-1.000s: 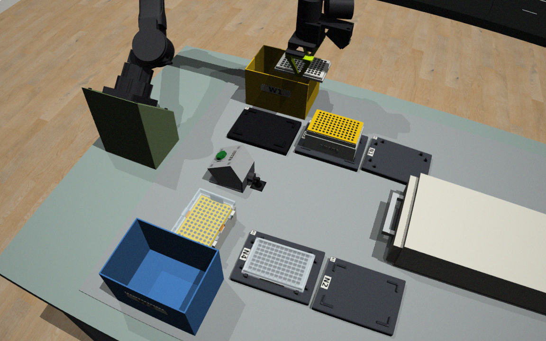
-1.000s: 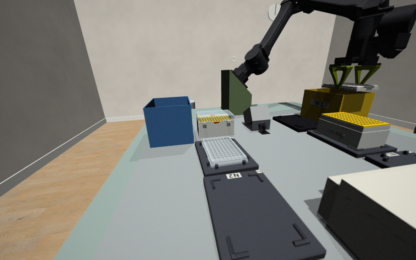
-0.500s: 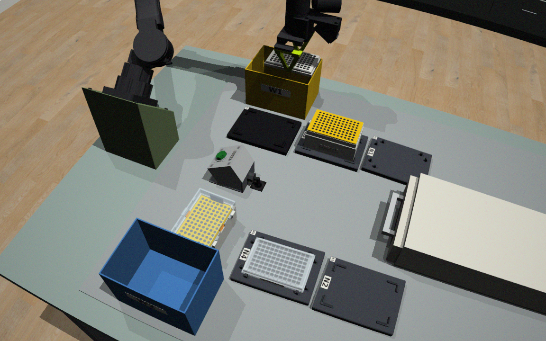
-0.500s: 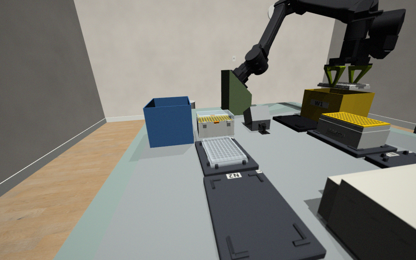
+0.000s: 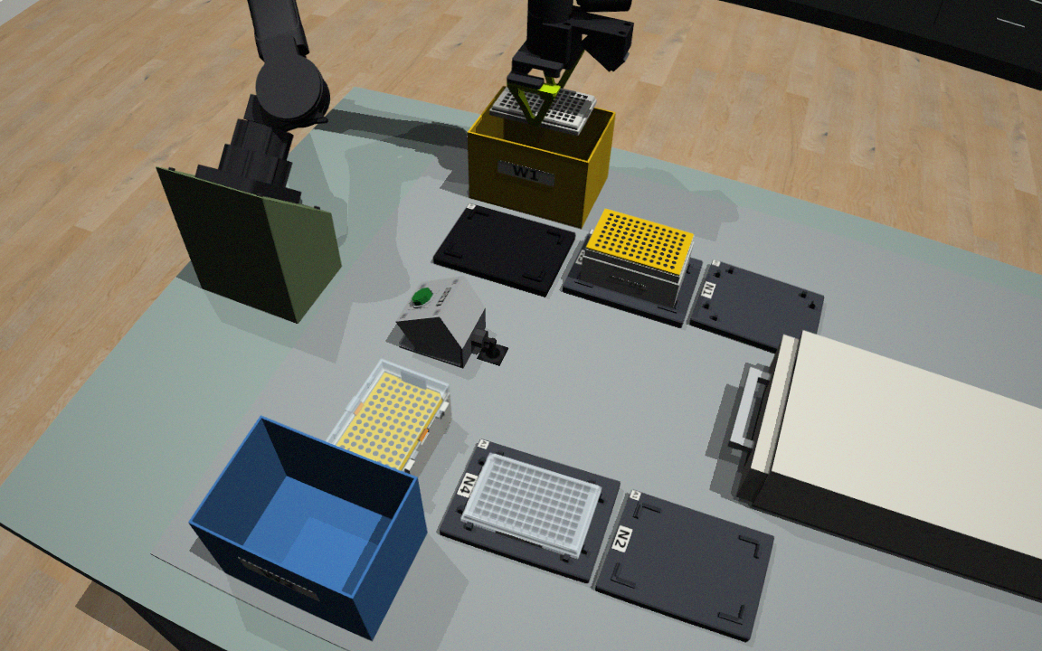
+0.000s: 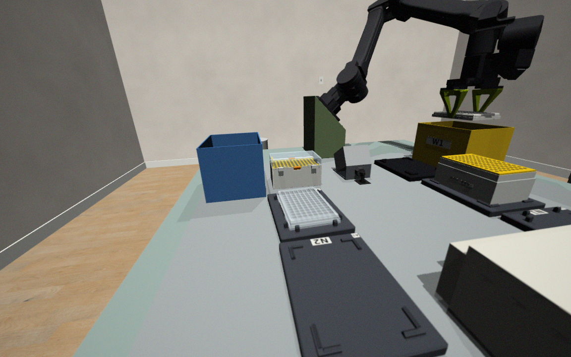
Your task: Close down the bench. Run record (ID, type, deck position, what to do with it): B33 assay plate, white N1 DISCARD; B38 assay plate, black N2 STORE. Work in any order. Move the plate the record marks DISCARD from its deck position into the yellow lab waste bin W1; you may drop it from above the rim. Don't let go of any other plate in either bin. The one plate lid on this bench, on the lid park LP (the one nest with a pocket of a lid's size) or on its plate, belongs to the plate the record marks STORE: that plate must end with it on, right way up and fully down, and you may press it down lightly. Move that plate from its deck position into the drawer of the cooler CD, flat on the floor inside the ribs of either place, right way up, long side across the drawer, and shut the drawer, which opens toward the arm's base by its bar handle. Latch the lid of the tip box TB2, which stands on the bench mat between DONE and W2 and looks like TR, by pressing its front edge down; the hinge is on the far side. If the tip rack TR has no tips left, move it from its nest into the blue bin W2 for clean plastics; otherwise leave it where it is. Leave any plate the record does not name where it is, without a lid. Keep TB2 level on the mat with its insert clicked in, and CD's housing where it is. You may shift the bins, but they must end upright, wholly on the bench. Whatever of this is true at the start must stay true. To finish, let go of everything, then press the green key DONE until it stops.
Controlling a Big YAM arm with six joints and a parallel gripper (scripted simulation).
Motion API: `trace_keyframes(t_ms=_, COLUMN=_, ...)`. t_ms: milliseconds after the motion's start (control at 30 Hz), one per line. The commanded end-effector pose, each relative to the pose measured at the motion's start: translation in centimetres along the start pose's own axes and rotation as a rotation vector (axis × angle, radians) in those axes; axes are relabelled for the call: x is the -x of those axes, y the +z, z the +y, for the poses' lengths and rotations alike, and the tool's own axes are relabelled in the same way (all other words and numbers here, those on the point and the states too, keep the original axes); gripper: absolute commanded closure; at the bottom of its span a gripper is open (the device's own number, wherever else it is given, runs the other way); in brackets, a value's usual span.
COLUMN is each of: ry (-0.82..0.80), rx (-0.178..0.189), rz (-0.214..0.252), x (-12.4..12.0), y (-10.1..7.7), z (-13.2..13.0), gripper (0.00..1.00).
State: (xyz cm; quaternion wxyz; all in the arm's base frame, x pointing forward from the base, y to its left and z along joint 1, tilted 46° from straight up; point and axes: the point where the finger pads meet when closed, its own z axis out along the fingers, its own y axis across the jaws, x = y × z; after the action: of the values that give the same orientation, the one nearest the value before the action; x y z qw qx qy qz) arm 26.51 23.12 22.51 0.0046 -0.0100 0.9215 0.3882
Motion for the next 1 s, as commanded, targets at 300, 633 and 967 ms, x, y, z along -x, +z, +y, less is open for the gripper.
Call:
trace_keyframes(t_ms=300, ry=0.009, rx=0.004, rz=-0.022, x=0.19, y=-0.57, z=-0.05, gripper=1.0)
trace_keyframes(t_ms=633, ry=0.009, rx=0.004, rz=-0.022, x=0.19, y=-0.57, z=-0.05, gripper=1.0)
trace_keyframes(t_ms=967, ry=0.009, rx=0.004, rz=-0.022, x=0.19, y=-0.57, z=-0.05, gripper=1.0)
